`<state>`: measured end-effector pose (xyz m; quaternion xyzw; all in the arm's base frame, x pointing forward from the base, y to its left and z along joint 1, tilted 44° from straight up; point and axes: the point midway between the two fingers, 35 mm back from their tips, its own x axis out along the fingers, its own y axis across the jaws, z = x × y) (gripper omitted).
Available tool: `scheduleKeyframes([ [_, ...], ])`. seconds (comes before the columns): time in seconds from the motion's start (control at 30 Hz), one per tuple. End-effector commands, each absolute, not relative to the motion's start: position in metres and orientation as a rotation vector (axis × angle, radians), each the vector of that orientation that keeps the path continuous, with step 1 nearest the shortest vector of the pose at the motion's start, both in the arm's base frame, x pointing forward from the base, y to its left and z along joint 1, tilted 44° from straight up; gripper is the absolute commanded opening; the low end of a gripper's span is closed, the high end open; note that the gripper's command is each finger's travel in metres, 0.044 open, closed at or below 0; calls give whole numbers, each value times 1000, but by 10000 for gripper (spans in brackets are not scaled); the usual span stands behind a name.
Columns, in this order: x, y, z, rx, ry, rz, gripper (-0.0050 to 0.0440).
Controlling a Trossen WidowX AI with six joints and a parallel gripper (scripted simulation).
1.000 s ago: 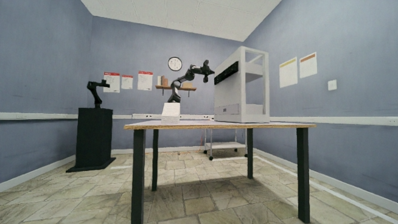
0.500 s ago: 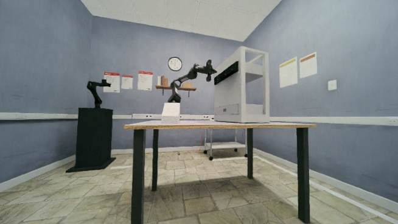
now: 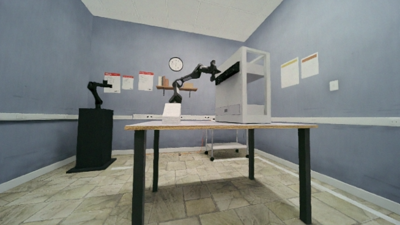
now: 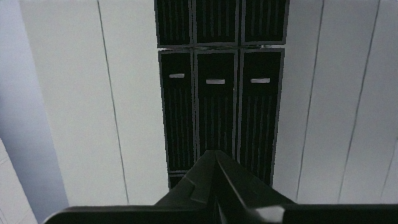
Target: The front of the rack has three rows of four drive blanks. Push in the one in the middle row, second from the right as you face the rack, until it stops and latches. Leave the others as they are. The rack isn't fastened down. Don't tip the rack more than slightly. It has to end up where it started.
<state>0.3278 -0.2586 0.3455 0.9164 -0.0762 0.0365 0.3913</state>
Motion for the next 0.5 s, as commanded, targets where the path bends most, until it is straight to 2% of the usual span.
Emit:
scheduleKeyframes([
  [0.0, 351, -261, 356, 2315, -195, 104, -50],
  [0.47, 353, -262, 356, 2315, -195, 104, -50],
])
